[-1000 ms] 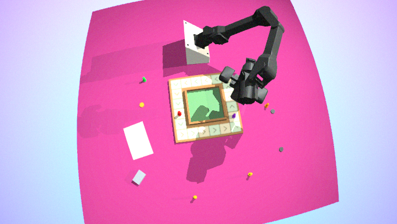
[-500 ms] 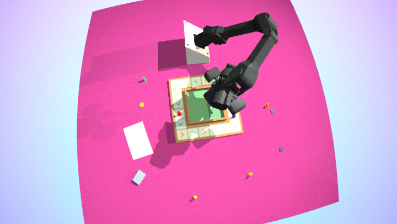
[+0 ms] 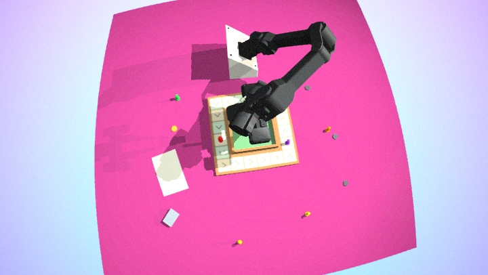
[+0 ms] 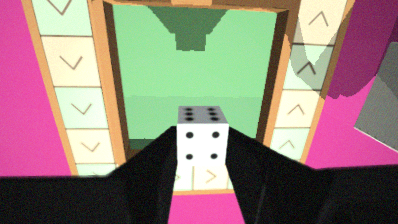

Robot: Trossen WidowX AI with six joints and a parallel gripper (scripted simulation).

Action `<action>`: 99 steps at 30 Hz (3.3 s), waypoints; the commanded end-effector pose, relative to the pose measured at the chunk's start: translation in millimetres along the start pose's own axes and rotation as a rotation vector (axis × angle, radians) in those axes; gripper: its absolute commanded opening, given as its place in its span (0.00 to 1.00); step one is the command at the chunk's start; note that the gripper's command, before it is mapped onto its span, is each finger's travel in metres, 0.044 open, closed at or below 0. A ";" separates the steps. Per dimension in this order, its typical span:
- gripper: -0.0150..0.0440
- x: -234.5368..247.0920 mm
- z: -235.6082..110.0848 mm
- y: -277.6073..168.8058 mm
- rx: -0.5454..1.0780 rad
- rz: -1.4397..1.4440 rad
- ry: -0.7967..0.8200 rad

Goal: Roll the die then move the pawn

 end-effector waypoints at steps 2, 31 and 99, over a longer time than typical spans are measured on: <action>0.25 -2.2 2.8 5.4 -0.001 0.048 -0.005; 0.25 -13.0 19.2 0.5 -0.830 0.043 -0.051; 0.59 16.9 6.5 92.0 -0.015 -0.736 -0.022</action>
Point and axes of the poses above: the point midway between the two fingers, 35 mm back from their tips, its own z axis out along the fingers, its own x axis across the jaws, y = z × x, the point moved 1 cm from there along -z, back along the fingers, and after that the axes turned 1 degree about -z, right-handed, at the moved point
